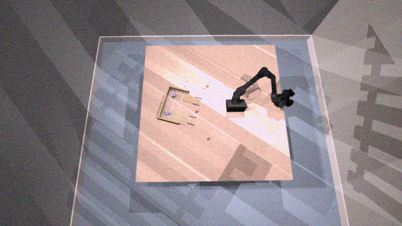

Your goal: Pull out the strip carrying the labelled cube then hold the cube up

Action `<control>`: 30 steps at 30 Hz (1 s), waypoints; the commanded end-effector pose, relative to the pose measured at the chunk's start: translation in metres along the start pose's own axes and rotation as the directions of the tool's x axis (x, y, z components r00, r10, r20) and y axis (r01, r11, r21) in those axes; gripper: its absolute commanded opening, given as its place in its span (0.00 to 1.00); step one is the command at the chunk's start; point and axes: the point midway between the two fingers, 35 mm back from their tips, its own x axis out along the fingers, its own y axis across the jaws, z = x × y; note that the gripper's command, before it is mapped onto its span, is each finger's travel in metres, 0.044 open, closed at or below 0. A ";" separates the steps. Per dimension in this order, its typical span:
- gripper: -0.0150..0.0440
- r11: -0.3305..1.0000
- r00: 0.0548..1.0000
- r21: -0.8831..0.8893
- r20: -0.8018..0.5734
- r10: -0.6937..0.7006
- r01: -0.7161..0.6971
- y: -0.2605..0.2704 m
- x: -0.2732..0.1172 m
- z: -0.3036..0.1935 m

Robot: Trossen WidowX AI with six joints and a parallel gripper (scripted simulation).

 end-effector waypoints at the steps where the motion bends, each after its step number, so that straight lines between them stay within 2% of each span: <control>1: 0.93 1.000 1.000 0.000 0.000 0.000 0.000 0.002 -0.002 0.000; 8: 0.93 1.000 1.000 0.002 0.015 0.006 -0.006 0.014 -0.016 -0.001; 11: 0.93 0.997 0.988 -0.046 0.140 0.067 -0.061 0.026 -0.044 0.018; 15: 0.93 0.984 0.923 -0.133 0.350 0.159 -0.119 0.042 -0.100 0.046; 21: 0.93 0.962 0.732 -0.246 0.632 0.255 -0.123 0.054 -0.194 0.075; 30: 0.93 0.959 0.305 -0.283 0.912 0.275 -0.018 0.039 -0.348 0.079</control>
